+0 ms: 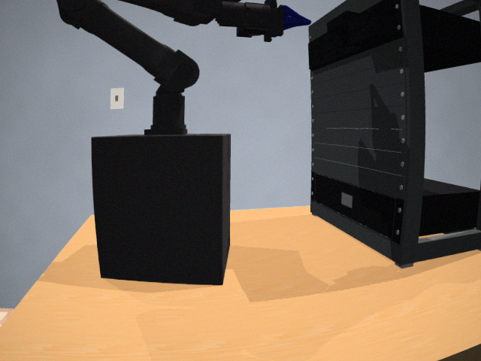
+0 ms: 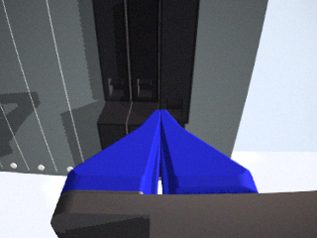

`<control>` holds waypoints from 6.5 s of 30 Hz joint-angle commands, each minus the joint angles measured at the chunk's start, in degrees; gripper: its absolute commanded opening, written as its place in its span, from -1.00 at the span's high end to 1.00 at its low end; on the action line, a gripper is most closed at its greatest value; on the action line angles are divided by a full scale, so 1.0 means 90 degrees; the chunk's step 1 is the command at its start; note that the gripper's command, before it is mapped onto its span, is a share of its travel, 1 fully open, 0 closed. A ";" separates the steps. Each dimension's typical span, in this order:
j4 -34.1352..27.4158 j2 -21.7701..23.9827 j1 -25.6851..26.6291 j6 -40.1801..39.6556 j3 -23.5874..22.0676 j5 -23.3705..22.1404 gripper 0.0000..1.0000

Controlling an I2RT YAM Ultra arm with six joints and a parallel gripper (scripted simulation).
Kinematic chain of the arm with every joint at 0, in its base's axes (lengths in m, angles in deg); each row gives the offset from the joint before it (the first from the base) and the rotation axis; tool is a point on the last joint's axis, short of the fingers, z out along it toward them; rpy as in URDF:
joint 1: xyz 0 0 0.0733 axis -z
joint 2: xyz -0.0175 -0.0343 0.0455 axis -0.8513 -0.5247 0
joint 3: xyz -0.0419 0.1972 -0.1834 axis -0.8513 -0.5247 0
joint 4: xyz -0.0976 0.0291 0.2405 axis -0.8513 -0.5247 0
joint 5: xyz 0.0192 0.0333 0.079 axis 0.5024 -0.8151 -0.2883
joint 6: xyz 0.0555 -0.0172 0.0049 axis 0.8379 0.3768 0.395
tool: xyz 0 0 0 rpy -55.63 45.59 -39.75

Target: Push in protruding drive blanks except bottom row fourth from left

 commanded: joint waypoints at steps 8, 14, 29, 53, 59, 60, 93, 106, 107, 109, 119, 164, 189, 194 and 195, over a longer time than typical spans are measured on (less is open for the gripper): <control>0.1031 -0.1277 0.0387 0.0045 0.0508 -0.0380 1.00; 0.1515 -0.1974 0.0517 0.0049 0.0717 -0.0513 1.00; 0.1790 -0.2321 0.0533 0.0058 0.0820 -0.0551 1.00; 0.1654 -0.2232 0.0511 0.0059 0.0937 -0.0536 1.00; 0.1158 -0.2209 0.0454 0.0060 0.1302 -0.0497 1.00; 0.1138 -0.2224 0.0450 0.0060 0.1333 -0.0495 1.00; 0.1356 -0.2412 0.0479 0.0061 0.1347 -0.0514 1.00; 0.1743 -0.2744 0.0556 0.0060 0.1288 -0.0585 1.00; 0.1744 -0.2744 0.0556 0.0060 0.1288 -0.0585 1.00; 0.1744 -0.2744 0.0556 0.0060 0.1288 -0.0585 1.00; 0.1744 -0.2744 0.0556 0.0060 0.1288 -0.0585 1.00; 0.2011 -0.3356 0.0676 0.0061 0.1636 -0.0674 1.00; 0.2011 -0.3397 0.0700 0.0060 0.1678 -0.0702 1.00; 0.2012 -0.3429 0.0701 0.0062 0.1708 -0.0682 1.00; 0.2013 -0.3431 0.0698 0.0062 0.1710 -0.0682 1.00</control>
